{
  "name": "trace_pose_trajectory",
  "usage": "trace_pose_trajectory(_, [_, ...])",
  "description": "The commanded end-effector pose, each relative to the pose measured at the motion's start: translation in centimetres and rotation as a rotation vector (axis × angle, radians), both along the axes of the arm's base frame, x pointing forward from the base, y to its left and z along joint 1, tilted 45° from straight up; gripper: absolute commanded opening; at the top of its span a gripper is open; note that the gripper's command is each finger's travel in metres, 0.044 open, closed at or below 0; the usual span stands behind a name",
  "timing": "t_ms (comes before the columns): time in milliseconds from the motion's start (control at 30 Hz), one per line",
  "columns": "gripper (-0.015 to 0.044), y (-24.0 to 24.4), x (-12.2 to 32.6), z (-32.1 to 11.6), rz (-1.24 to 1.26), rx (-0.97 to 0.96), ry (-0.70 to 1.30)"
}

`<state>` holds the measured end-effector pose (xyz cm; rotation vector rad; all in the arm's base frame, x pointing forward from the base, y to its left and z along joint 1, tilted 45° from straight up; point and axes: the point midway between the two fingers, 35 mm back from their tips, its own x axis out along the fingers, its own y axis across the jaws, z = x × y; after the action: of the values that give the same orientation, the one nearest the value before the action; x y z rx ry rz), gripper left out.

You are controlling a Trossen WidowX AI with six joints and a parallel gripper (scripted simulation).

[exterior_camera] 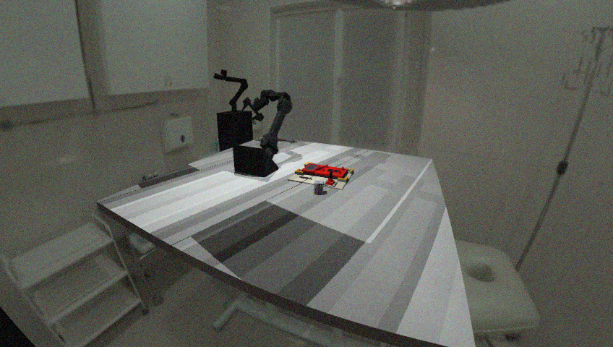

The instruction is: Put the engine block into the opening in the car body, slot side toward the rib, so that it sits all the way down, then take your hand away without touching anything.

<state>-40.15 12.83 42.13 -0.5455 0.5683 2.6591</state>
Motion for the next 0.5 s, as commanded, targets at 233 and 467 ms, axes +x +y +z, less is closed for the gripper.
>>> trace_pose_trajectory(233, [0.0440, 4.3, 1.8, -0.5, -0.103, 0.003, -0.018])
trace_pose_trajectory(467, [0.0440, 11.0, 6.3, -0.1, -0.311, -0.009, 0.009])
